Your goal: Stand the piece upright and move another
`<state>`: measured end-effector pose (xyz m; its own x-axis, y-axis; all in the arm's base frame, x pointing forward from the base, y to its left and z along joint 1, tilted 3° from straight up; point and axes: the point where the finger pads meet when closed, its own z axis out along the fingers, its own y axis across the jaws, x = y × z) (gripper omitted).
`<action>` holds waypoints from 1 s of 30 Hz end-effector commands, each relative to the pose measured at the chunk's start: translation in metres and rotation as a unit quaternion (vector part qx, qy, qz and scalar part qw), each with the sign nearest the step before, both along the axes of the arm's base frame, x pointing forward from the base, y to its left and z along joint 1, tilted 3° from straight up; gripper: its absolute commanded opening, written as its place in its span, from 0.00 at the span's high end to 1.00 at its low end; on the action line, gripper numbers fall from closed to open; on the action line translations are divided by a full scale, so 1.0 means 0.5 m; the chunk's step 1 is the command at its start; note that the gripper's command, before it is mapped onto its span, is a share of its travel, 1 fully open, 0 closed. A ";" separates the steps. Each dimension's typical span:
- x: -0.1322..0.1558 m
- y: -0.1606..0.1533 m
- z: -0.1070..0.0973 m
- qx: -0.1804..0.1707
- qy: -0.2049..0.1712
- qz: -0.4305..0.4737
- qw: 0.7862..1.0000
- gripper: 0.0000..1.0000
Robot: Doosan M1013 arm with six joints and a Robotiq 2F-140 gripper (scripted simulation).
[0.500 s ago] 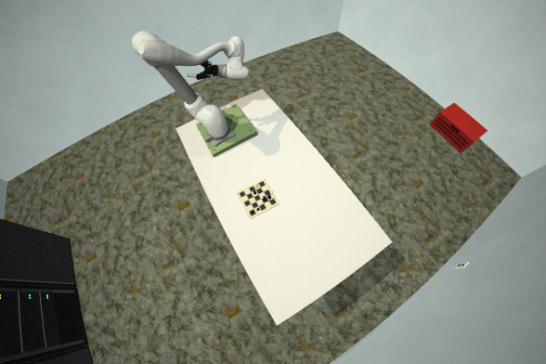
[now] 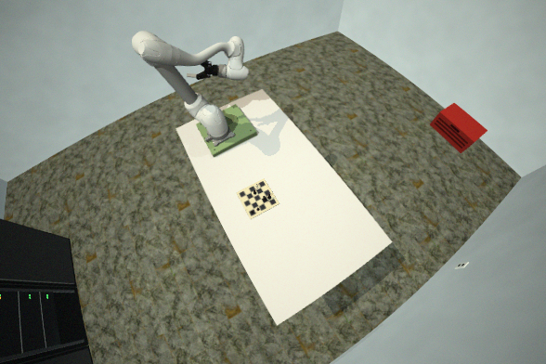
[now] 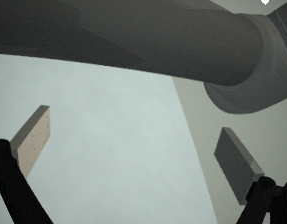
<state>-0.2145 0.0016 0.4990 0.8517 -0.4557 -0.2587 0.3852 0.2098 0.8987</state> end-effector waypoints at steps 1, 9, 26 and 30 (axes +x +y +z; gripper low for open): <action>0.000 0.000 0.000 0.000 0.000 0.000 1.000 0.00; -0.002 0.011 -0.001 -0.001 -0.005 -0.005 1.000 0.00; -0.003 0.256 -0.033 -0.032 -0.115 -0.122 0.985 0.00; 0.014 0.319 -0.044 -0.046 -0.142 -0.152 0.977 0.00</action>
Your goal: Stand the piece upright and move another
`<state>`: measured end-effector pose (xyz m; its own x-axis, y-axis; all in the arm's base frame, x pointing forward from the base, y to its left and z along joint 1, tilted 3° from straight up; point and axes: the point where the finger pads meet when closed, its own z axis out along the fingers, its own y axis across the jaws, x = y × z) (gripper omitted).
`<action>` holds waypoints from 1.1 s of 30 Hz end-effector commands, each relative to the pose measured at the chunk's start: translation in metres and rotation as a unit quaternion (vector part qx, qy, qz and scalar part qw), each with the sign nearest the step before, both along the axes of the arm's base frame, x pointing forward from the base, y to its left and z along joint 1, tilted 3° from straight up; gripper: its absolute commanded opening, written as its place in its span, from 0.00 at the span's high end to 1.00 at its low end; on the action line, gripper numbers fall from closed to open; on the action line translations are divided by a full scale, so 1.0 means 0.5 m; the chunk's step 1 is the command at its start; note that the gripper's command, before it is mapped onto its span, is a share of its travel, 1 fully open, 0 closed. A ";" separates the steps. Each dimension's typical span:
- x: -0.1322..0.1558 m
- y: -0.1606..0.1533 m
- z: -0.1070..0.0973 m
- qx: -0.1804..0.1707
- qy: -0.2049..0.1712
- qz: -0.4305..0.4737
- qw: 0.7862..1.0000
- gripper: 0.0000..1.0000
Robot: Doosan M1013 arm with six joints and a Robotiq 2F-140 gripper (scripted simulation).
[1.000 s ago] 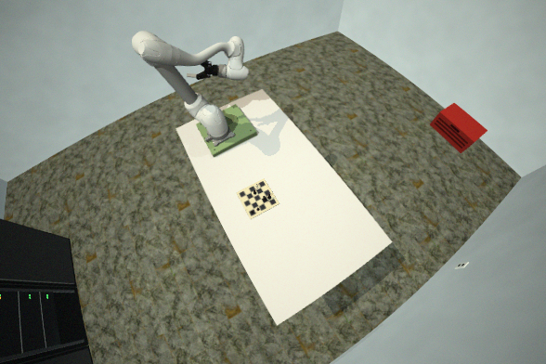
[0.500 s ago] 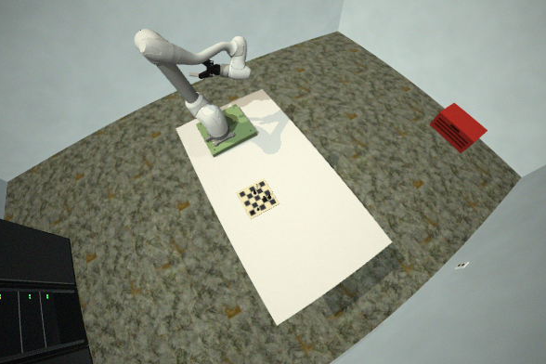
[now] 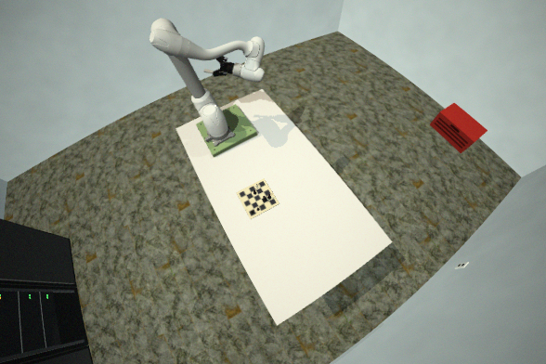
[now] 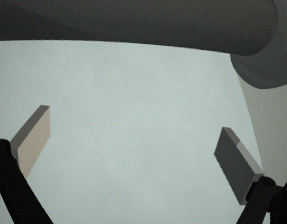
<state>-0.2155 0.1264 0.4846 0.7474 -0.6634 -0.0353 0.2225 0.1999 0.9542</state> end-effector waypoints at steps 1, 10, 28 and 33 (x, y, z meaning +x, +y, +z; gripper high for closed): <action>0.028 0.103 -0.021 -0.019 -0.042 -0.048 0.998 0.00; 0.134 0.281 -0.064 -0.074 -0.114 -0.143 0.980 0.00; 0.435 0.491 -0.159 -0.199 -0.201 -0.296 0.912 0.00; 0.552 0.524 -0.194 -0.243 -0.218 -0.339 0.882 0.00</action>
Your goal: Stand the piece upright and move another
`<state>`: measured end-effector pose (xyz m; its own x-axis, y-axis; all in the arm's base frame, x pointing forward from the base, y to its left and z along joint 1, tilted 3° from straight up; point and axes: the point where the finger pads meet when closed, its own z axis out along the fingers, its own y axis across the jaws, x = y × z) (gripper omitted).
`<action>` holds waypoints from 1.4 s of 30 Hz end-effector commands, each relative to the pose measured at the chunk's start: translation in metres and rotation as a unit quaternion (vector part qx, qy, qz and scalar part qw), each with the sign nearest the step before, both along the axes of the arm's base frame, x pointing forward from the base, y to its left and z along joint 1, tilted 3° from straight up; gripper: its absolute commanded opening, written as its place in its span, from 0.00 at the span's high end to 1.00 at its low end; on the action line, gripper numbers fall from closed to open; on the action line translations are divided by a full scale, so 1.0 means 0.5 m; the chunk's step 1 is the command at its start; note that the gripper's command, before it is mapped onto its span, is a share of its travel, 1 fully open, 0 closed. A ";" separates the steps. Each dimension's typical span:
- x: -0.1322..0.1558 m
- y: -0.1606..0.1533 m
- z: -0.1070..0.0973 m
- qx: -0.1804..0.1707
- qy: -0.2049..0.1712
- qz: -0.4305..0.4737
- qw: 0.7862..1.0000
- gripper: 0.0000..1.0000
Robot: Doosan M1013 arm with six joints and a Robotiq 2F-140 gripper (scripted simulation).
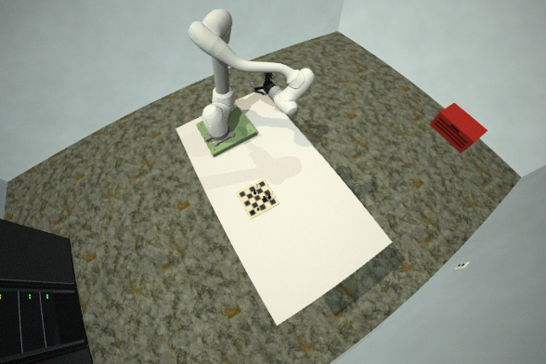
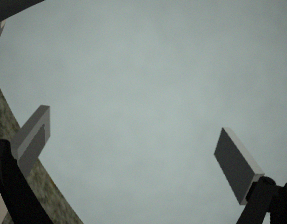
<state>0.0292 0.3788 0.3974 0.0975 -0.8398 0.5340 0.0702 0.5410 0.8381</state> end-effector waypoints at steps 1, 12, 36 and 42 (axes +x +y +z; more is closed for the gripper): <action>0.124 0.029 -0.038 -0.043 -0.016 -0.053 0.998 0.00; 0.319 0.030 -0.099 -0.112 -0.029 -0.137 0.984 0.00; 0.862 -0.235 -0.309 -0.312 0.006 -0.372 0.874 0.00; 0.952 -0.335 -0.357 -0.350 0.025 -0.415 0.840 0.00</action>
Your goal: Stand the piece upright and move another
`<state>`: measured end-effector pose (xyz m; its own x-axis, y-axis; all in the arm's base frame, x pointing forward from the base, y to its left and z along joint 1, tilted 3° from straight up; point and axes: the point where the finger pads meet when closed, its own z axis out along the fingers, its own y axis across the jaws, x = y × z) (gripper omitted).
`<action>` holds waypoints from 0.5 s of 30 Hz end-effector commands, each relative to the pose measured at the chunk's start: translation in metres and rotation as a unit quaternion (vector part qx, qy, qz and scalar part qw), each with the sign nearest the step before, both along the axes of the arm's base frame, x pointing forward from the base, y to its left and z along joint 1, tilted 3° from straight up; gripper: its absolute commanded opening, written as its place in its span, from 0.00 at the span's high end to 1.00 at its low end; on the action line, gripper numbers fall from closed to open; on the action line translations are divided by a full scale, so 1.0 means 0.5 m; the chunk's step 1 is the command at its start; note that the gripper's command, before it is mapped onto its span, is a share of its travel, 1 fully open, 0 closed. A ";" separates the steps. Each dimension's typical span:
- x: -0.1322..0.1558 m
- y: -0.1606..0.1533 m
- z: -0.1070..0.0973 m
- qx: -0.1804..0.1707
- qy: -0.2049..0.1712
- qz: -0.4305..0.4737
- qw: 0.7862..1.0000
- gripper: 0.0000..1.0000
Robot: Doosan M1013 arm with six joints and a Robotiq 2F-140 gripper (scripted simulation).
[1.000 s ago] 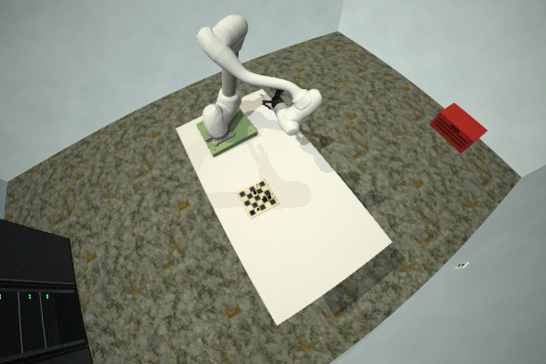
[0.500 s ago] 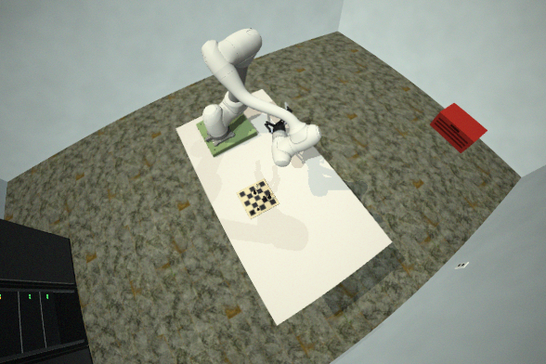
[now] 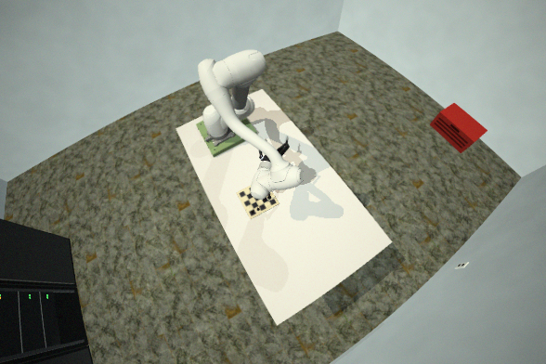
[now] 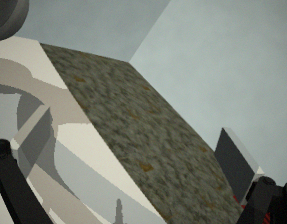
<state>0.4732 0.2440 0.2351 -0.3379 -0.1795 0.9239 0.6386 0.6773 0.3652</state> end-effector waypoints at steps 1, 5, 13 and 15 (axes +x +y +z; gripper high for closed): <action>0.064 -0.065 -0.033 -0.023 0.010 -0.035 0.999 0.00; 0.137 -0.172 -0.080 -0.056 0.030 -0.088 0.994 0.00; 0.218 -0.337 -0.149 -0.098 0.063 -0.163 0.980 0.00; 0.218 -0.337 -0.149 -0.098 0.063 -0.163 0.980 0.00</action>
